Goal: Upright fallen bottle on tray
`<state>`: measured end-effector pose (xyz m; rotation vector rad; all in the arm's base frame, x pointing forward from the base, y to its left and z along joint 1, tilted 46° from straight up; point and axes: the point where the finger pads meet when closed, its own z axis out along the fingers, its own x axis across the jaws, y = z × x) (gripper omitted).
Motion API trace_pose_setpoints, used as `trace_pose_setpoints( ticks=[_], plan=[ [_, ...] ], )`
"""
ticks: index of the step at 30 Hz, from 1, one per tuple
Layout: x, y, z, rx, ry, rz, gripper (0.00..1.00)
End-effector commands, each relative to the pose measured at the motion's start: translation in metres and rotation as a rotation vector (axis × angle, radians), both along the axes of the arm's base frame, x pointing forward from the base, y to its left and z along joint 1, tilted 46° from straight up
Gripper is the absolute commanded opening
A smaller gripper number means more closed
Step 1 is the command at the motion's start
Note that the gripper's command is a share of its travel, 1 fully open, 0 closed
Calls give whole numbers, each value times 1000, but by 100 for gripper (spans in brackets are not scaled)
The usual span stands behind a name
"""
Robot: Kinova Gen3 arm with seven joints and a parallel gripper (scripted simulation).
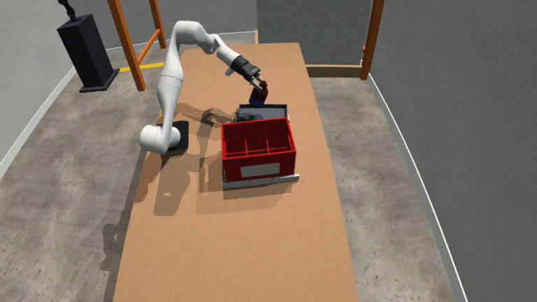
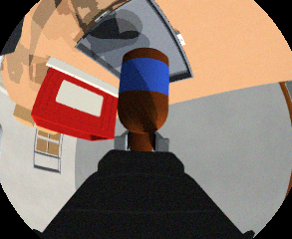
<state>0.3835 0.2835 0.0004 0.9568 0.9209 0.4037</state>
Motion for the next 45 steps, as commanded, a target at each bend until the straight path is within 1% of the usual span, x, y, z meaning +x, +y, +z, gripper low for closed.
trace_pose_setpoints(
  ticks=[1,27,45],
  plan=[
    [0,1,1,2,-1,1,0],
    [0,1,0,2,-1,1,0],
    [1,-4,-5,2,-1,1,0]
  ],
)
